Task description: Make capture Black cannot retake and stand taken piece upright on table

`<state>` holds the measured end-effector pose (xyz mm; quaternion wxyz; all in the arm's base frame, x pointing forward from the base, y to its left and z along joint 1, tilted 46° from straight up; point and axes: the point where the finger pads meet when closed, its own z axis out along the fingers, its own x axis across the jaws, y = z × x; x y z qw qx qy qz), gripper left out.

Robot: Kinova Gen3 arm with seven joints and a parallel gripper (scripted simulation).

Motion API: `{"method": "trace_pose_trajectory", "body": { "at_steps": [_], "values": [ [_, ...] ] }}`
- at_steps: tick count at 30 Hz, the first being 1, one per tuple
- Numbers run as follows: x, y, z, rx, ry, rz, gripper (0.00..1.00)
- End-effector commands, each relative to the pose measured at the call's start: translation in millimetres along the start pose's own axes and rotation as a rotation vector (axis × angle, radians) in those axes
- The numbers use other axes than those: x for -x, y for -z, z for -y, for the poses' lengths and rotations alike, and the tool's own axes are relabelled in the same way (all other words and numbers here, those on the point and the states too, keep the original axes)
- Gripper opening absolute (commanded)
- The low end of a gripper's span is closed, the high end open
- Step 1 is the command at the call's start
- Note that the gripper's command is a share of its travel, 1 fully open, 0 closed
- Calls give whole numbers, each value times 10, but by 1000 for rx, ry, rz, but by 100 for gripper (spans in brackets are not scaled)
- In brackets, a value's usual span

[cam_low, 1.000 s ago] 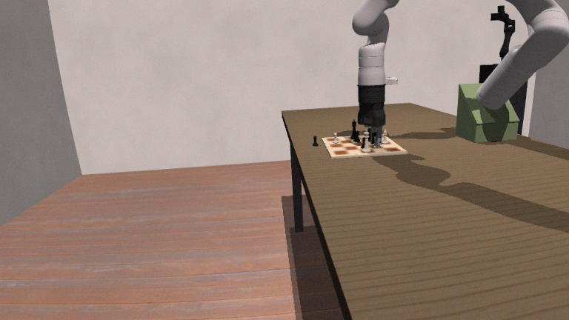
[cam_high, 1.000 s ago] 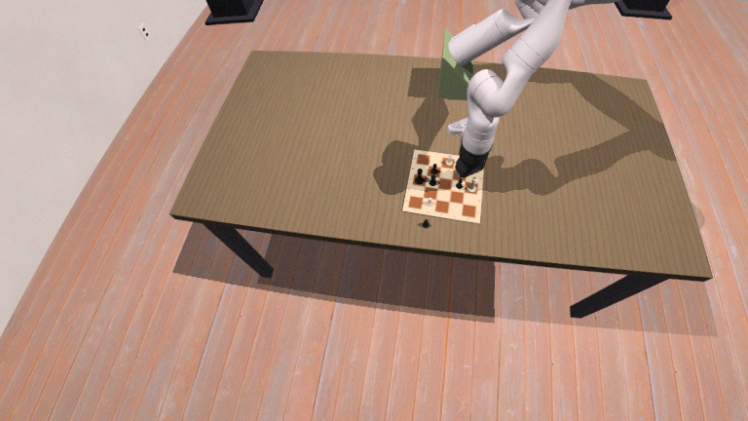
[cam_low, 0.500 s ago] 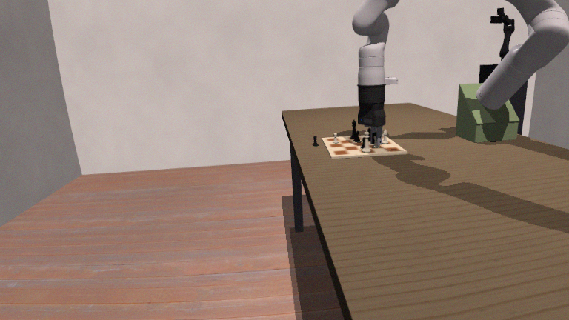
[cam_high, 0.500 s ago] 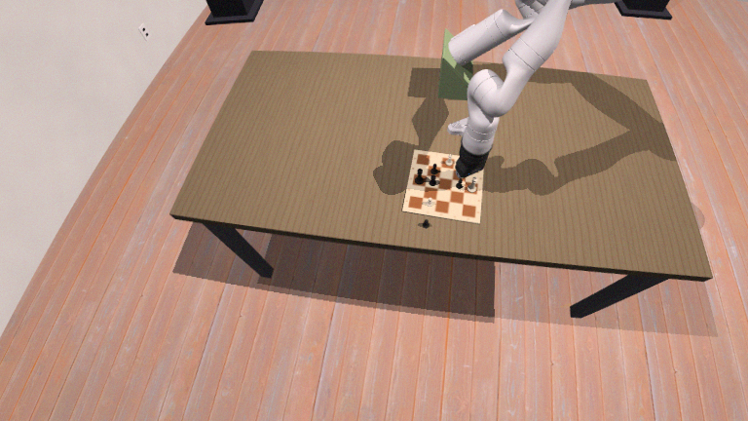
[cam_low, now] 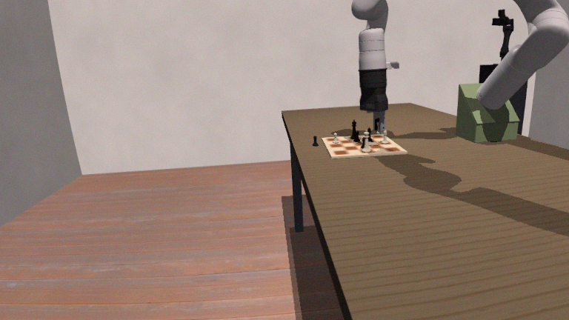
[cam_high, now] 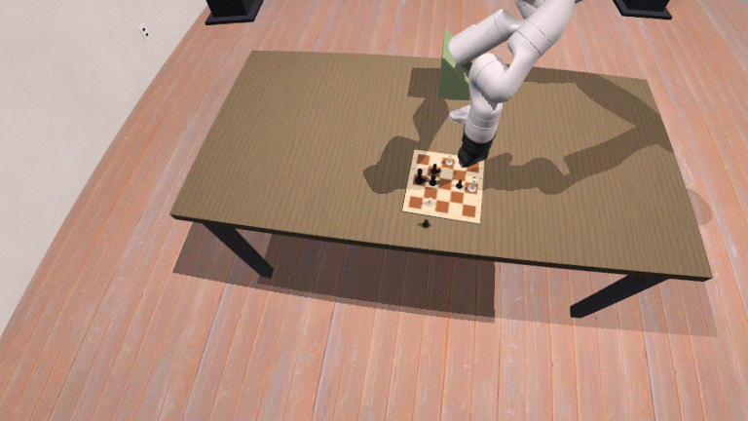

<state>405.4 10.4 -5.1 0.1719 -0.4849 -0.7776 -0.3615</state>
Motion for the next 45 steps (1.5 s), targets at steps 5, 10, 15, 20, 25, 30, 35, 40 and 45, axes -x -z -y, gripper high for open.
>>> {"method": "trace_pose_trajectory", "body": {
  "at_steps": [5, 10, 15, 20, 25, 30, 35, 40, 45],
  "values": [
    [52, 473, -53, 15, 6, 26, 0],
    [50, 558, -52, 15, 6, 26, 0],
    [49, 583, -51, 15, 6, 26, 0],
    [49, 583, -51, 15, 6, 26, 0],
    [49, 583, -50, 15, 9, 26, 0],
    [40, 580, -22, 13, 54, 25, 0],
    [19, 576, 43, 10, 172, 23, 0],
    [-17, 571, 127, 7, 354, 22, 0],
    [-43, 570, 174, 5, 480, 22, 0]
  ]
}}
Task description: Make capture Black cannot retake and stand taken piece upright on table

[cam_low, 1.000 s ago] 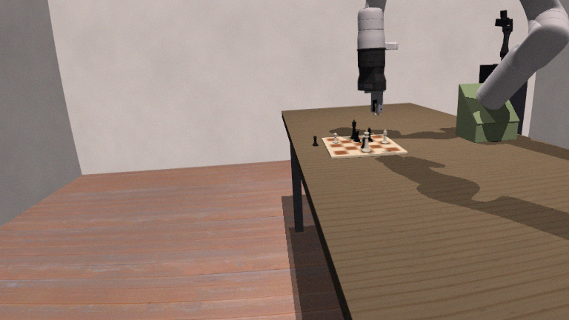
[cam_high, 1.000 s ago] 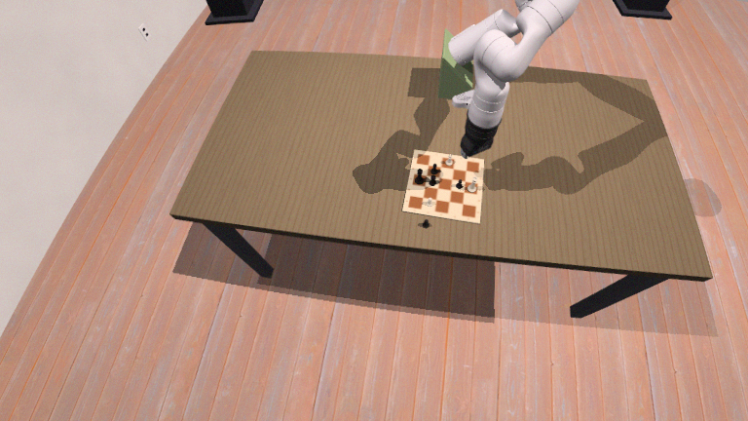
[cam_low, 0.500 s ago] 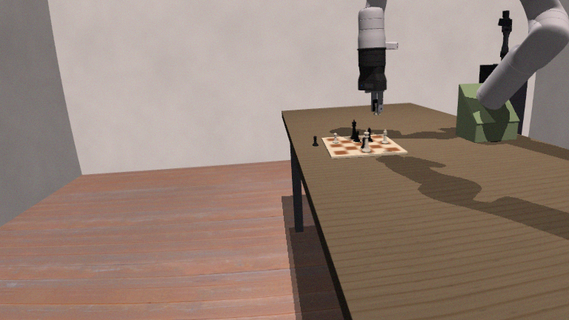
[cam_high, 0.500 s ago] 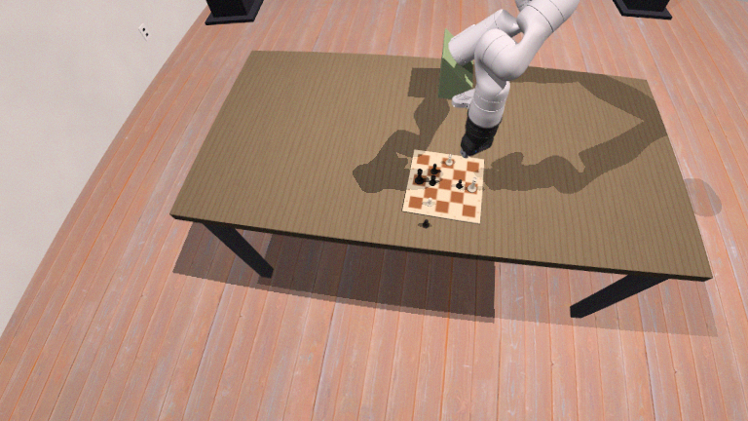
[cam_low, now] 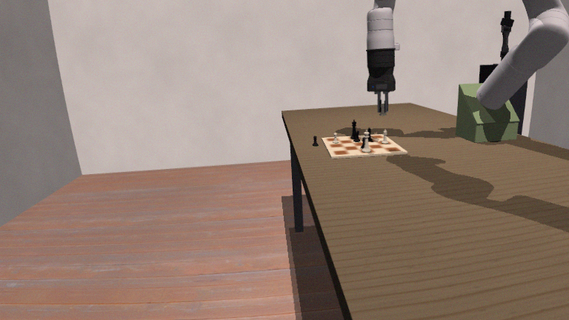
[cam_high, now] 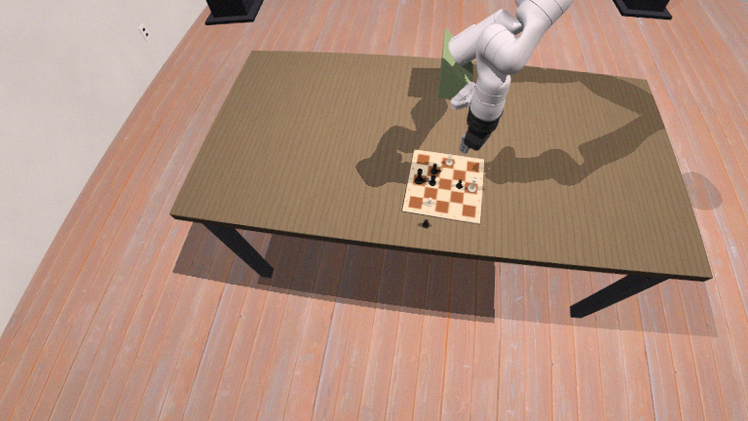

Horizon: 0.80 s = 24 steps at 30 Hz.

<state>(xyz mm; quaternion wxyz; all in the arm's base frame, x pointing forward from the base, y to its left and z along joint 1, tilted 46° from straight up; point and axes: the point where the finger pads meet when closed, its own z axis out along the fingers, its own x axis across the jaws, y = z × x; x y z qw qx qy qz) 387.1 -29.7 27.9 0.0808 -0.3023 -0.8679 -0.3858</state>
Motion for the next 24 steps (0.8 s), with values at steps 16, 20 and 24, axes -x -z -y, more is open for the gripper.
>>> {"method": "trace_pose_trajectory", "body": {
  "at_steps": [16, 20, 24],
  "values": [
    [-153, 48, 74, 5, 461, 14, 0],
    [-160, 49, 73, 4, 484, 15, 0],
    [-160, 49, 73, 4, 485, 15, 0]
  ]
}}
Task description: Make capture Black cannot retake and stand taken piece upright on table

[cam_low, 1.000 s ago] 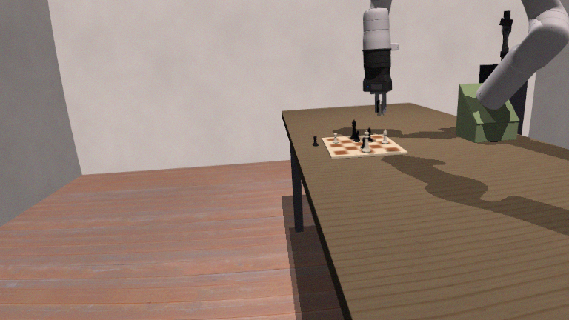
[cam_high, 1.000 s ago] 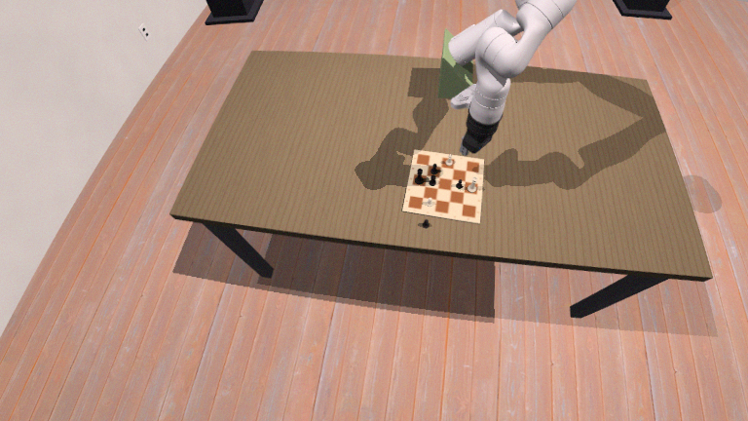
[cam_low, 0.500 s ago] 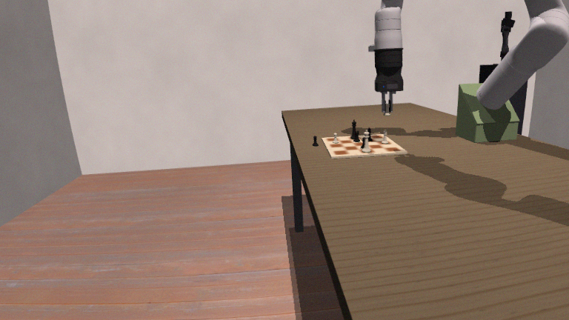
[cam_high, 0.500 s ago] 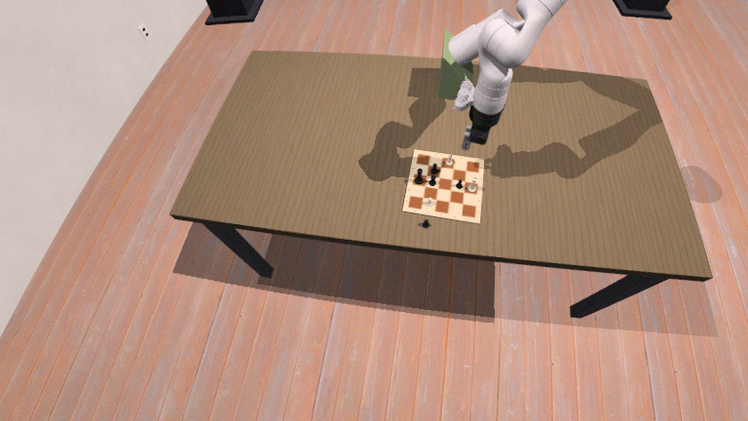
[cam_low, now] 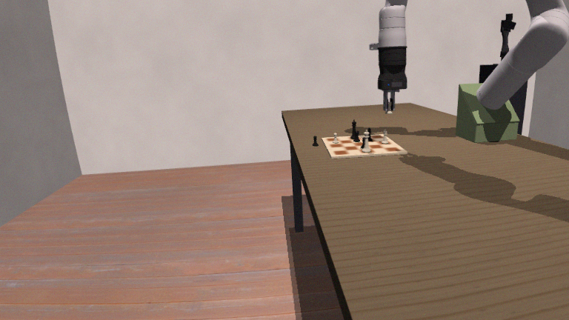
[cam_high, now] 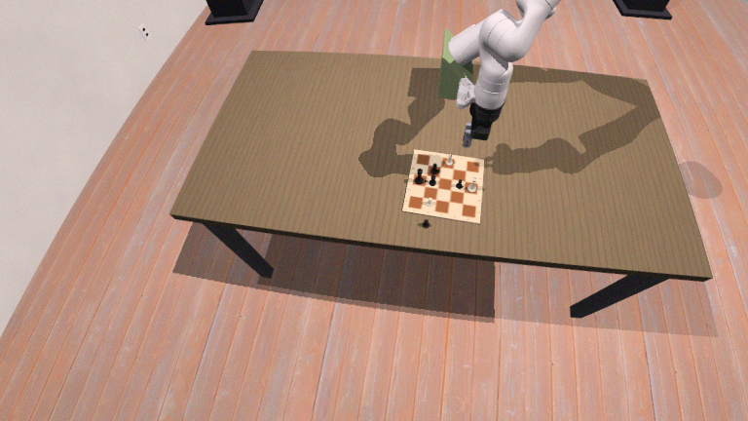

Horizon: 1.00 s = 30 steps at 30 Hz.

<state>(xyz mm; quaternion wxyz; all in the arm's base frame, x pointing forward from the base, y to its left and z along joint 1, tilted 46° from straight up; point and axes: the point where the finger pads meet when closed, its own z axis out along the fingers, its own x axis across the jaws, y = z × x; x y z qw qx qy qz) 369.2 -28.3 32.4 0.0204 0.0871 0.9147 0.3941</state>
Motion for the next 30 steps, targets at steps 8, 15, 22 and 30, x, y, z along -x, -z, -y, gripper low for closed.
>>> {"method": "trace_pose_trajectory", "body": {
  "at_steps": [8, 15, 22, 30],
  "values": [
    [4, 11, 6, -1, -1, 3, 0],
    [5, -22, 6, -1, -1, 3, 0],
    [5, -225, 6, -1, -1, 3, 0],
    [6, -510, 7, -1, -1, 3, 0]
  ]
}}
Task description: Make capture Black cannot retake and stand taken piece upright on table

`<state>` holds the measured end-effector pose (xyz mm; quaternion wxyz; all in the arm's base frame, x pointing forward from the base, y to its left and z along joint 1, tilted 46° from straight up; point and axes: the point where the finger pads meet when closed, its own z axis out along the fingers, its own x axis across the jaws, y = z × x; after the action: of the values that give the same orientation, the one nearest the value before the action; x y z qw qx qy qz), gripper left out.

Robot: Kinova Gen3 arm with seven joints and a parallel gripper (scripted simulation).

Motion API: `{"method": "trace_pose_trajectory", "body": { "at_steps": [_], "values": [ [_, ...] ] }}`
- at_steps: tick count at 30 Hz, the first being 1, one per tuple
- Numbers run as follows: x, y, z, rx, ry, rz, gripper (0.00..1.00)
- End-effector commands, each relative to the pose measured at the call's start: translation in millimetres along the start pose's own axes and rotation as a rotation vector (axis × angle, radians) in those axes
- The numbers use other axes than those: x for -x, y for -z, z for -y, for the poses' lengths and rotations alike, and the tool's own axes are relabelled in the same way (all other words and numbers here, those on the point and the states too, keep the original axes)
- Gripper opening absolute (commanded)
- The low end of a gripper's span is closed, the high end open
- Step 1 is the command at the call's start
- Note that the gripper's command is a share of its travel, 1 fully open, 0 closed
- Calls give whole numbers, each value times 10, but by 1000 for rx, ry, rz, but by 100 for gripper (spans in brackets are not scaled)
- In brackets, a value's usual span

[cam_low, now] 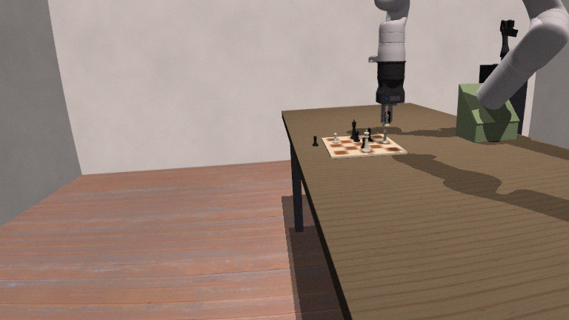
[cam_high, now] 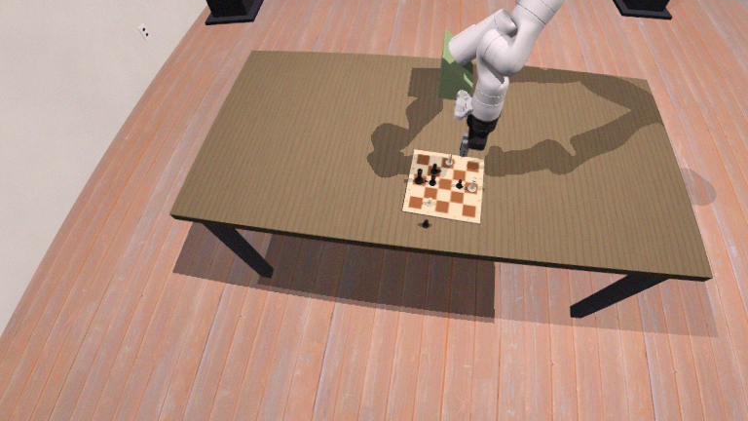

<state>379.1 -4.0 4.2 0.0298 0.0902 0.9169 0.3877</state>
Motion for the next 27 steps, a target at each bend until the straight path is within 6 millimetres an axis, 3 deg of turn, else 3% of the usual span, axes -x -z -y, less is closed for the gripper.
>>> {"method": "trace_pose_trajectory", "body": {
  "at_steps": [1, 9, 27],
  "values": [
    [-61, -179, -21, 11, -3, -18, 0],
    [-67, -492, -24, 11, -3, -18, 0],
    [-68, -569, -25, 11, -3, -18, 0]
  ]
}}
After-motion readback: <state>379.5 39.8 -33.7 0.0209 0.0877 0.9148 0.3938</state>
